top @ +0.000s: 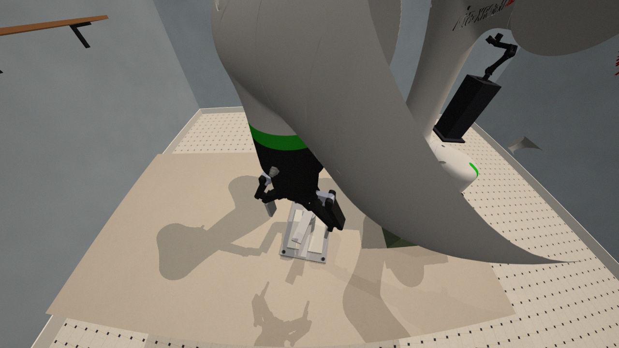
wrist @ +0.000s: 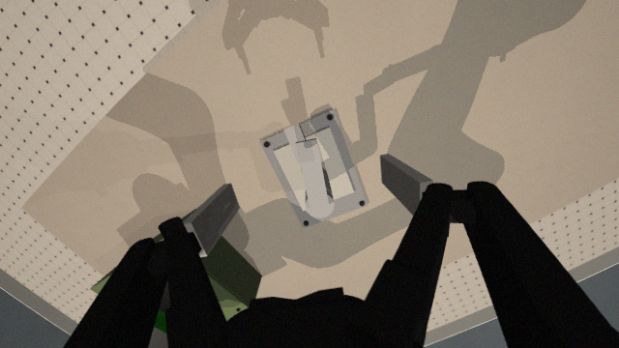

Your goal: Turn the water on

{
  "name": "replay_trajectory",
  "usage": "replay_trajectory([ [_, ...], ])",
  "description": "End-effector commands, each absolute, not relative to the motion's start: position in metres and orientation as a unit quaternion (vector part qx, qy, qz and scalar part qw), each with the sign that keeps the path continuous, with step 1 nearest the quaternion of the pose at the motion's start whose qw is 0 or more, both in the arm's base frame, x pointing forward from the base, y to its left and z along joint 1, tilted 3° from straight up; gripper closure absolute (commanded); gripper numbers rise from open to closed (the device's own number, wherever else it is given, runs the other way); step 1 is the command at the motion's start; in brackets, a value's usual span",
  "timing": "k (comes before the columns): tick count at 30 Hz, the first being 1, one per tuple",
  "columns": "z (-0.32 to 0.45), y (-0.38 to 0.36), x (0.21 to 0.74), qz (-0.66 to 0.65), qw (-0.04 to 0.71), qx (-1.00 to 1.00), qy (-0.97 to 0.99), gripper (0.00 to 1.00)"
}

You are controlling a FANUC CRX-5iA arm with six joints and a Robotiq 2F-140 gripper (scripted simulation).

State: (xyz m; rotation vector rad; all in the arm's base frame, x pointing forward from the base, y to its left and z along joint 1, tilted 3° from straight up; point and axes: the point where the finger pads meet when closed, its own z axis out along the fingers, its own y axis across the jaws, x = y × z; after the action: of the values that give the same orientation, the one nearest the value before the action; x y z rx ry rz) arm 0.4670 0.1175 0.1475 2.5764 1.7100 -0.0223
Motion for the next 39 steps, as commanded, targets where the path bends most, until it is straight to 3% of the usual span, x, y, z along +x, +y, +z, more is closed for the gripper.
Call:
replay_trajectory([
  [1,0.1475,0.1192,0.4685,-0.005,0.027,0.829,0.559,0.0],
  [3,0.1475,0.1192,0.4685,-0.005,0.027,0.829,0.559,0.0],
  [4,0.1475,0.1192,0.4685,-0.005,0.027,0.829,0.559,1.0],
  [39,0.1475,0.1192,0.4685,-0.005,0.027,0.829,0.559,1.0],
])
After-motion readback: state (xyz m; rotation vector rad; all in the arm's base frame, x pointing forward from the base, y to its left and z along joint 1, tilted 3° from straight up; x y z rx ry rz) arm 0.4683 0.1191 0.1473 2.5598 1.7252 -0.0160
